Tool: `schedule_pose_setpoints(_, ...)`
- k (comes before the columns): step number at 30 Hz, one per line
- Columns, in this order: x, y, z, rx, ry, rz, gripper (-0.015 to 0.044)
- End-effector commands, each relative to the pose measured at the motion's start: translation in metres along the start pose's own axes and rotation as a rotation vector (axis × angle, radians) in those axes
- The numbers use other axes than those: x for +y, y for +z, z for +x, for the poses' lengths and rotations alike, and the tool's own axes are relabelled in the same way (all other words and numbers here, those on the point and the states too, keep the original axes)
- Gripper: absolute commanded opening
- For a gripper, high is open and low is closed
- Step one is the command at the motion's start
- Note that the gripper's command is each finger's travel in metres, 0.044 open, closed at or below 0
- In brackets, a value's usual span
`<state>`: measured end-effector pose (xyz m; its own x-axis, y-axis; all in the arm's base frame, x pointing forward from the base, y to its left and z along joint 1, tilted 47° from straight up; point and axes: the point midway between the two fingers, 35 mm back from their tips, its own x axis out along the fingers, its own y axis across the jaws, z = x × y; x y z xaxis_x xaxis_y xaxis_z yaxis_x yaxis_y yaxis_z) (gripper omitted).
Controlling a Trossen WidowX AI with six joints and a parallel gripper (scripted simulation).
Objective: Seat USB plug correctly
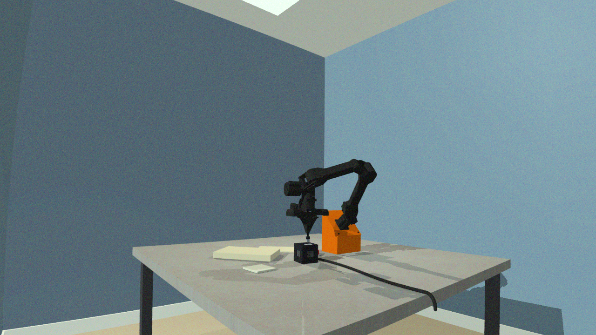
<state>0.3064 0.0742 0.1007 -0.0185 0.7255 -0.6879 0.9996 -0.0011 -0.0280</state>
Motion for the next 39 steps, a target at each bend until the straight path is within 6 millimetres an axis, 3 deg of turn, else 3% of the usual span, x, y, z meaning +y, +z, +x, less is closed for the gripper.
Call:
schedule_pose_setpoints(1,0.0002,0.0005,-0.0033,-0.006,0.000,-0.007,0.0000)
schedule_pose_setpoints(19,0.0002,0.0001,-0.0121,-0.003,0.001,-0.019,0.0000)
schedule_pose_setpoints(39,0.0001,-0.0003,-0.0109,0.000,0.001,-0.511,0.0000)
